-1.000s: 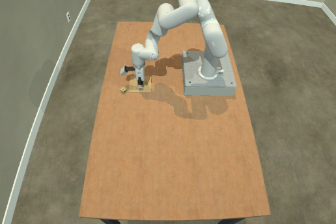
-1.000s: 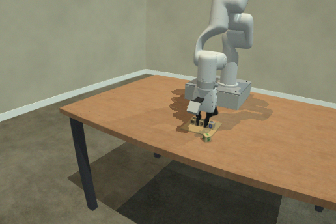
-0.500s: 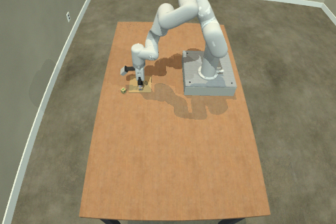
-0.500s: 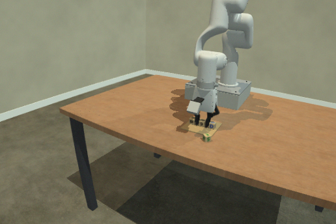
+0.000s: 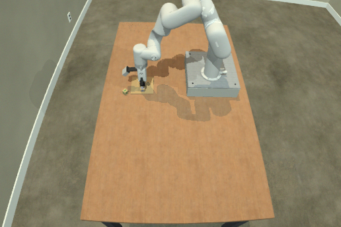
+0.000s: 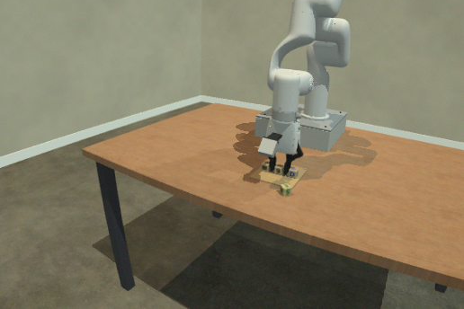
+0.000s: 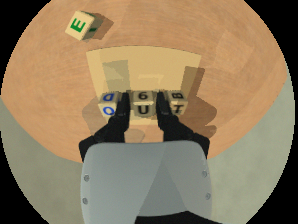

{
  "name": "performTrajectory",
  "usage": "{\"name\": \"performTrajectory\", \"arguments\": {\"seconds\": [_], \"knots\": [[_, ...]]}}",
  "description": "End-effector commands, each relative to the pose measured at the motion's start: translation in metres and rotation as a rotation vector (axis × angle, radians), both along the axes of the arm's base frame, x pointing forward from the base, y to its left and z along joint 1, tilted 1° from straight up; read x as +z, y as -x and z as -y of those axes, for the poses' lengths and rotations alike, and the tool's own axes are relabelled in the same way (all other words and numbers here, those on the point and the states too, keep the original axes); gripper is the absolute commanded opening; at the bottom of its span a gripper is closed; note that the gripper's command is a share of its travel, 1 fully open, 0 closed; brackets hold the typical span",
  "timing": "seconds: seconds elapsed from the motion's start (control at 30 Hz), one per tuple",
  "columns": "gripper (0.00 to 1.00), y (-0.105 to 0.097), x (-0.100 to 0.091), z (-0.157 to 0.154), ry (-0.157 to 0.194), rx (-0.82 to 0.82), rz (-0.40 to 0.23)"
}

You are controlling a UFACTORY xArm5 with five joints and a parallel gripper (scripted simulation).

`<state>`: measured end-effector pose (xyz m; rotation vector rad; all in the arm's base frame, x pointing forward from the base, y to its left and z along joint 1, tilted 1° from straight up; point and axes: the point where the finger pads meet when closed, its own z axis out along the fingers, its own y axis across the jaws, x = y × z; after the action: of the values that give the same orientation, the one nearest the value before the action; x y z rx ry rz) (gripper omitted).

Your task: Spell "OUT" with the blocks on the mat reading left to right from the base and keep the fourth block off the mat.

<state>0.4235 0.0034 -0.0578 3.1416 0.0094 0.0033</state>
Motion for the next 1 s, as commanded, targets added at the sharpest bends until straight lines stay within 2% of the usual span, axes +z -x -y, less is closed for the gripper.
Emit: {"name": "performTrajectory", "arguments": {"seconds": [0.0, 0.1, 0.53, 0.83, 0.87, 0.97], "knots": [[0.42, -0.002, 0.011, 0.000, 0.000, 0.000, 0.004], [0.42, -0.002, 0.015, 0.000, 0.000, 0.000, 0.004], [0.42, -0.001, 0.079, 0.001, 0.000, 0.000, 0.004], [0.42, -0.001, 0.087, 0.001, 0.000, 0.000, 0.004], [1.00, -0.001, 0.087, 0.001, 0.000, 0.000, 0.004], [1.00, -0.001, 0.087, 0.001, 0.000, 0.000, 0.004]]}}
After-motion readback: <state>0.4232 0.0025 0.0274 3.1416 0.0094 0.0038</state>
